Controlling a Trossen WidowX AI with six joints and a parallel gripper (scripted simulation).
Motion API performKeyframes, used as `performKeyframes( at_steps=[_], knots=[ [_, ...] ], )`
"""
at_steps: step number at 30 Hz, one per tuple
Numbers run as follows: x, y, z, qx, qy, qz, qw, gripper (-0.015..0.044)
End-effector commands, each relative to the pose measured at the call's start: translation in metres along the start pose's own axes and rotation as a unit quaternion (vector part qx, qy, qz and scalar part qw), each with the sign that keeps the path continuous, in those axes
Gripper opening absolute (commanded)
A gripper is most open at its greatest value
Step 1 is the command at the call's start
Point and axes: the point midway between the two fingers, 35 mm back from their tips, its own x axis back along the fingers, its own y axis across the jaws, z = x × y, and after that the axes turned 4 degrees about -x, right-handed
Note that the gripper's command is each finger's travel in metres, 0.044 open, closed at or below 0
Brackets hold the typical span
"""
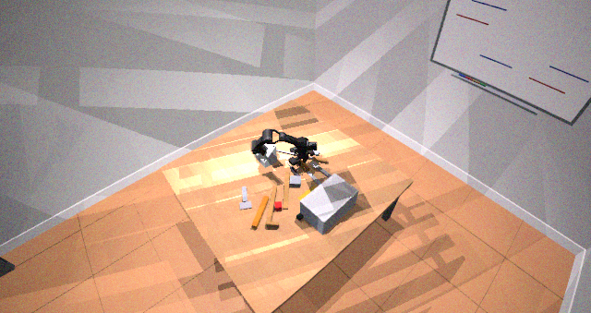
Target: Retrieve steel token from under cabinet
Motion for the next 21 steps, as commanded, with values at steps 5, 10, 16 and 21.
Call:
performKeyframes(
  at_steps=[5, 10, 16, 21],
  knots=[
    [0.001, -0.001, -0.003, 0.0, 0.0, 0.0, 1.0, 0.0],
    [0.002, -0.005, -0.006, -0.001, -0.001, 0.0, 1.0, 0.0],
    [0.005, -0.011, -0.01, -0.002, -0.002, -0.001, 1.0, 0.0],
    [0.003, -0.007, -0.011, -0.002, -0.004, -0.003, 1.0, 0.0079]
  ],
)
